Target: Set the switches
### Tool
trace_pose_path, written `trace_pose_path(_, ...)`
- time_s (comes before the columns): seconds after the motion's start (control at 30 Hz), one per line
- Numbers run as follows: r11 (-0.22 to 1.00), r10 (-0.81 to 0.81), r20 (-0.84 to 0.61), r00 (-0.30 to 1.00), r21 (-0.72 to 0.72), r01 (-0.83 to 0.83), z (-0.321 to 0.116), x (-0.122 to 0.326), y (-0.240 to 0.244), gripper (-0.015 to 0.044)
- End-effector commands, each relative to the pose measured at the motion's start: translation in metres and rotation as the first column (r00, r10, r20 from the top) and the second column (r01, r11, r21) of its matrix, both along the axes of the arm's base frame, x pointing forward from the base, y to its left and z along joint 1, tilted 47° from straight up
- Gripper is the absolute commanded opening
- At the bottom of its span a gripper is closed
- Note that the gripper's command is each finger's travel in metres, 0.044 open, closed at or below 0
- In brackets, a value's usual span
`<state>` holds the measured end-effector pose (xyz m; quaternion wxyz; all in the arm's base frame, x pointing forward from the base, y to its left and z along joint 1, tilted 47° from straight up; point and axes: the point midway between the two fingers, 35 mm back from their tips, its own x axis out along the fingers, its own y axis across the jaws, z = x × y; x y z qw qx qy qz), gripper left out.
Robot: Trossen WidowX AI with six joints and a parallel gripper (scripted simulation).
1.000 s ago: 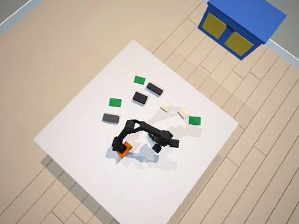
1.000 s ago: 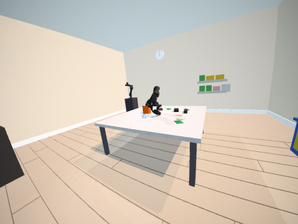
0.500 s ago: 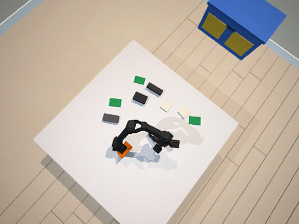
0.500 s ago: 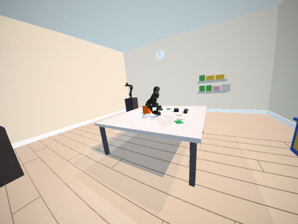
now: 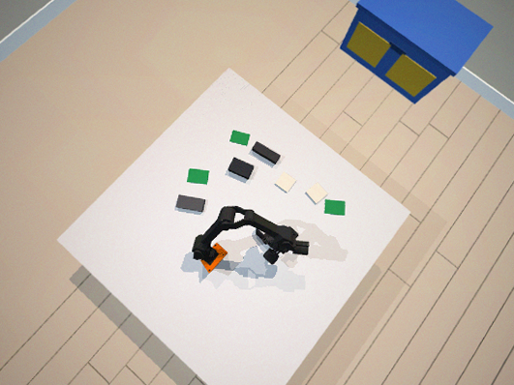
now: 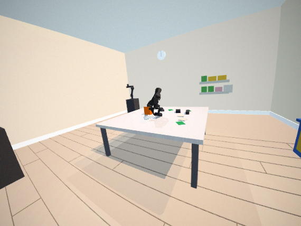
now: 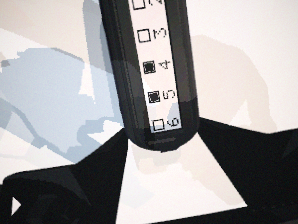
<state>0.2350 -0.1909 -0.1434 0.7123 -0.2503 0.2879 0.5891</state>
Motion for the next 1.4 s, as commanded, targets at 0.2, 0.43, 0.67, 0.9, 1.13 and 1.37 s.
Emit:
trace_pose_path(0.2,1.0,-0.005,-0.007,1.0,0.018,0.005,-0.009,0.0,0.008,0.0338)
trace_pose_path(0.43,1.0,-0.005,-0.007,1.0,0.018,0.005,-0.013,0.001,0.011,0.0338)
trace_pose_path(0.67,1.0,-0.005,-0.007,1.0,0.019,0.005,-0.018,0.001,0.014,0.0338)
trace_pose_path(0.9,1.0,-0.005,-0.006,1.0,0.019,0.005,-0.023,0.002,0.017,0.0338)
trace_pose_path(1.13,1.0,-0.005,-0.006,1.0,0.019,0.005,-0.027,0.003,0.021,0.0338)
trace_pose_path(1.37,1.0,-0.004,-0.005,1.0,0.016,0.004,-0.027,0.003,0.021,0.0338)
